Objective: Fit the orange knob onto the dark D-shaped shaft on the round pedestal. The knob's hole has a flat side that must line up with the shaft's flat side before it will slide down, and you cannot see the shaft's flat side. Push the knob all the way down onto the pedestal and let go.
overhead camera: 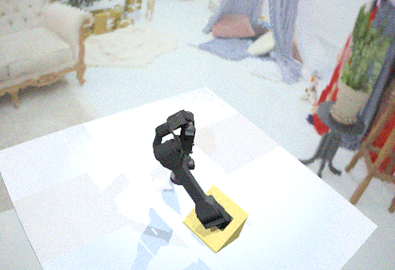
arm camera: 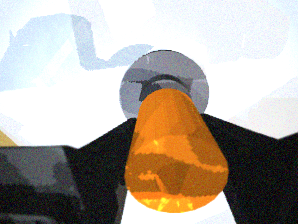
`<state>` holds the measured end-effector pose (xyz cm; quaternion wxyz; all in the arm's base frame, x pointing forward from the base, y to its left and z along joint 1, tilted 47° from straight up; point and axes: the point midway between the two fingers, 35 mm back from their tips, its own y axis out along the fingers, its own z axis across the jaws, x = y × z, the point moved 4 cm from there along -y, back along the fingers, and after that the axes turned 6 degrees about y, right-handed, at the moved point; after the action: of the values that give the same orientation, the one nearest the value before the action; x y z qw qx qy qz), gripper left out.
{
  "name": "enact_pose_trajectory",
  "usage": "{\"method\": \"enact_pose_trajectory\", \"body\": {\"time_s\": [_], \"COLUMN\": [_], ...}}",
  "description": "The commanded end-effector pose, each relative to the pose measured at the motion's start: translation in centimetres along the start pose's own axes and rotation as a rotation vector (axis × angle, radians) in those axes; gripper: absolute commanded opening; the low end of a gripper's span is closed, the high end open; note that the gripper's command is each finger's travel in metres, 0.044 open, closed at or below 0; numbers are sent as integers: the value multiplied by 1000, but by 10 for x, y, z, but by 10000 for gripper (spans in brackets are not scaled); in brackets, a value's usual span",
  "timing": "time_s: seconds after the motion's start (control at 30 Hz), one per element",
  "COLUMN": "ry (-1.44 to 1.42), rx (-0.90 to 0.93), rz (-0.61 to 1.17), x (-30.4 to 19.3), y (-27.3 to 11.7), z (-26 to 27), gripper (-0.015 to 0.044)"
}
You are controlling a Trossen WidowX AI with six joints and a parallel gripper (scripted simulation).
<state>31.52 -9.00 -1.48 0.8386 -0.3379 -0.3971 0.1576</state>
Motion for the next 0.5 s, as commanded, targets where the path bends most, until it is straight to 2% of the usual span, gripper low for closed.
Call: {"method": "enact_pose_trajectory", "body": {"time_s": [0.0, 0.47], "ry": [-8, -8], "rx": [-1, -1], "rz": [-1, -1], "x": [0, 1], "y": [1, -3], "z": [0, -1], "gripper": [0, 0]}}
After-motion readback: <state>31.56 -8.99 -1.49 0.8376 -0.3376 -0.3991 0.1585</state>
